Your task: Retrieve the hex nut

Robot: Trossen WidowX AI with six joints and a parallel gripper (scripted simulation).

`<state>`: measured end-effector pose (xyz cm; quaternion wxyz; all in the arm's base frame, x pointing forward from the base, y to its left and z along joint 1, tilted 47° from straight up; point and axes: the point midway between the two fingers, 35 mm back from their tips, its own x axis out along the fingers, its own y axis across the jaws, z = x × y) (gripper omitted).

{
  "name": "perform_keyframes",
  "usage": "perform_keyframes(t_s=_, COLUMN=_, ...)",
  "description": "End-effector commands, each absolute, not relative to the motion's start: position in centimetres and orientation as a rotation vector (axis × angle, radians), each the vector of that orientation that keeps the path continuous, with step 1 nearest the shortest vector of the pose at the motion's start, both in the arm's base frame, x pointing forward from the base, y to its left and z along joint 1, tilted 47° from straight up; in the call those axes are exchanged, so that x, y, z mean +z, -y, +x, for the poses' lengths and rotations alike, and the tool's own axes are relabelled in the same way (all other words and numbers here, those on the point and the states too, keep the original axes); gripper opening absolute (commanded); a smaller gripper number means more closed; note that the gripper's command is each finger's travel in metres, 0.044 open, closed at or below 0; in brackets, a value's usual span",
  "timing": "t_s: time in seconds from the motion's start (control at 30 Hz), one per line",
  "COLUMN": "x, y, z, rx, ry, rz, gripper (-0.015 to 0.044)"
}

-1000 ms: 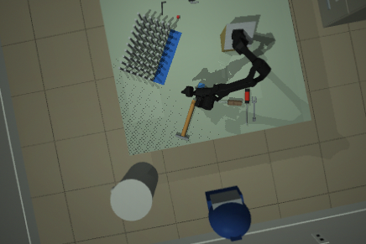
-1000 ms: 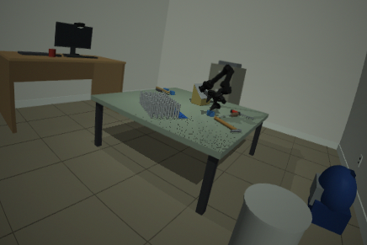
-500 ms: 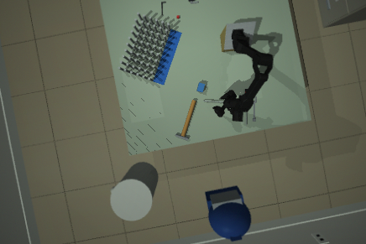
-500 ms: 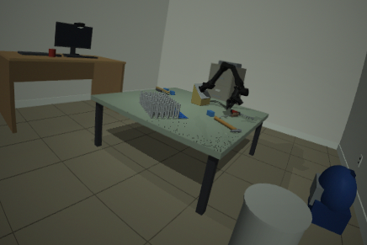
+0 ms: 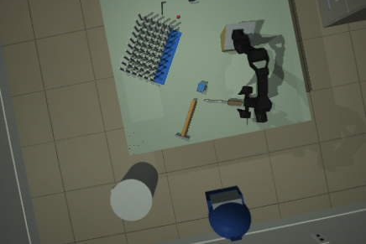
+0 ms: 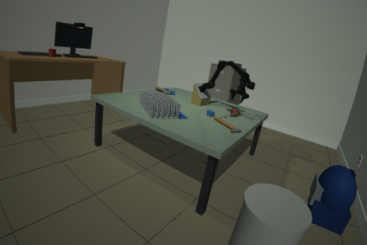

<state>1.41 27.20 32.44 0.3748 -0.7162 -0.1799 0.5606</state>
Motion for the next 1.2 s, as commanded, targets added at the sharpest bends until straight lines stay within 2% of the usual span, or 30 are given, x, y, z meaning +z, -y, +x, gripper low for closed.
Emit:
perform_keyframes(t_s=0.0, x=32.5, y=-27.2, z=1.3, rx=1.433, ry=0.479, rz=-1.848, gripper=0.044)
perform_keyframes(t_s=0.17, x=29.6, y=-31.9, z=0.6, rx=1.433, ry=0.479, rz=-1.848, gripper=0.044)
perform_keyframes(t_s=0.67, x=29.4, y=-32.0, z=0.6, rx=1.433, ry=0.479, rz=-1.848, gripper=0.044)
perform_keyframes(t_s=0.87, x=29.4, y=-32.0, z=0.6, rx=1.433, ry=0.479, rz=-1.848, gripper=0.0282)
perform_keyframes(t_s=1.17, x=29.4, y=-32.0, z=0.6, rx=1.433, ry=0.479, rz=-1.848, gripper=0.028)
